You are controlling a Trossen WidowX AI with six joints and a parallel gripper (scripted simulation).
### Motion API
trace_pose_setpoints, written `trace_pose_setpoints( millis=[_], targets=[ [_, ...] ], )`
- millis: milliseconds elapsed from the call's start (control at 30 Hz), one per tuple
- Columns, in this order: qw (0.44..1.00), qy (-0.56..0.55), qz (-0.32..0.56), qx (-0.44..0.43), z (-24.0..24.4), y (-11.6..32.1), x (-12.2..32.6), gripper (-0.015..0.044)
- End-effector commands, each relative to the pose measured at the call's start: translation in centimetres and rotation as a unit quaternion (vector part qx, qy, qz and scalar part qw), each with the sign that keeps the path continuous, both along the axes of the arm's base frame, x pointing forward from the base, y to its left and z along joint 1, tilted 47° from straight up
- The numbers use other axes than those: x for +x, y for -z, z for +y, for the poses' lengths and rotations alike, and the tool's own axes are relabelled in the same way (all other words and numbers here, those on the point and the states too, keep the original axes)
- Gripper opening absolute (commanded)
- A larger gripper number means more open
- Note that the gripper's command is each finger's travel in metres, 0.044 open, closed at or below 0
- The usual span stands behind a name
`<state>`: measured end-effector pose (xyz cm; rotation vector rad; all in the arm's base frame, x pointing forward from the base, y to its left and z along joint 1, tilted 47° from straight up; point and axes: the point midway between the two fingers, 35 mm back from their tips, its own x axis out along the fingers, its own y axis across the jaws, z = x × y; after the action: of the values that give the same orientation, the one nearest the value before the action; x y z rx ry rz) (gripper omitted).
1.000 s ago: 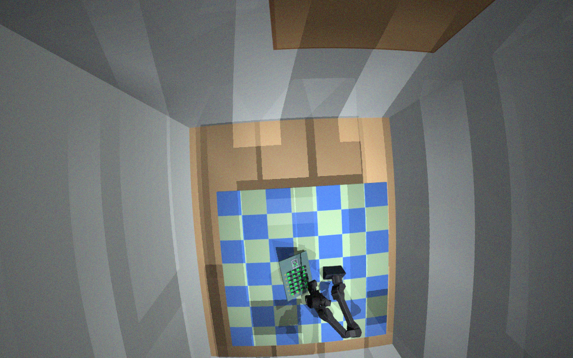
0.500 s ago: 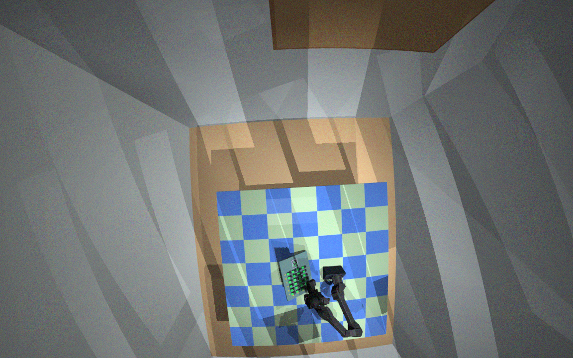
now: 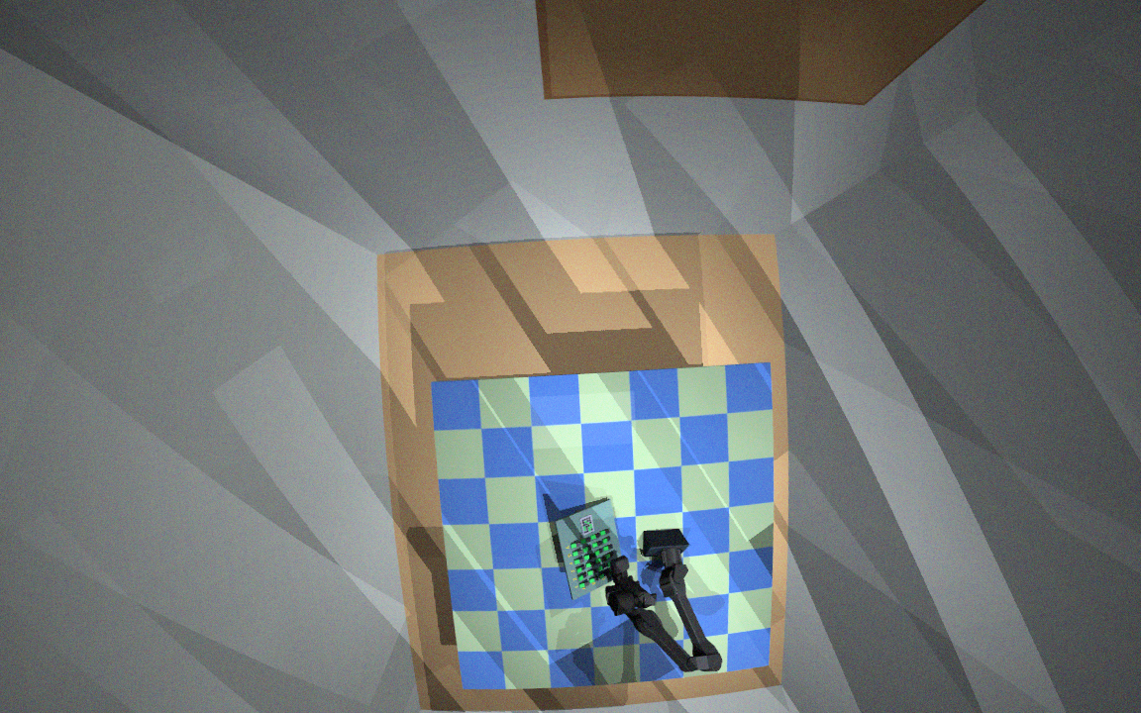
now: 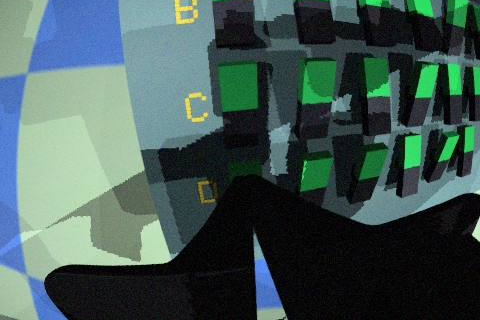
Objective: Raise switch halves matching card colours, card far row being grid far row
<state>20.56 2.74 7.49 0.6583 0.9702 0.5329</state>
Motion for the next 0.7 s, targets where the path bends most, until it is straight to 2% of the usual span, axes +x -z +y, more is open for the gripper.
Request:
trace_pose_setpoints(
  millis=[0,667],
  targets=[
    [1.000,0.002,0.002,-0.001,-0.02,0.04,0.00,0.0000],
    [1.000,0.002,0.002,-0.001,0.16,0.19,0.13,0.0000]
  ],
)
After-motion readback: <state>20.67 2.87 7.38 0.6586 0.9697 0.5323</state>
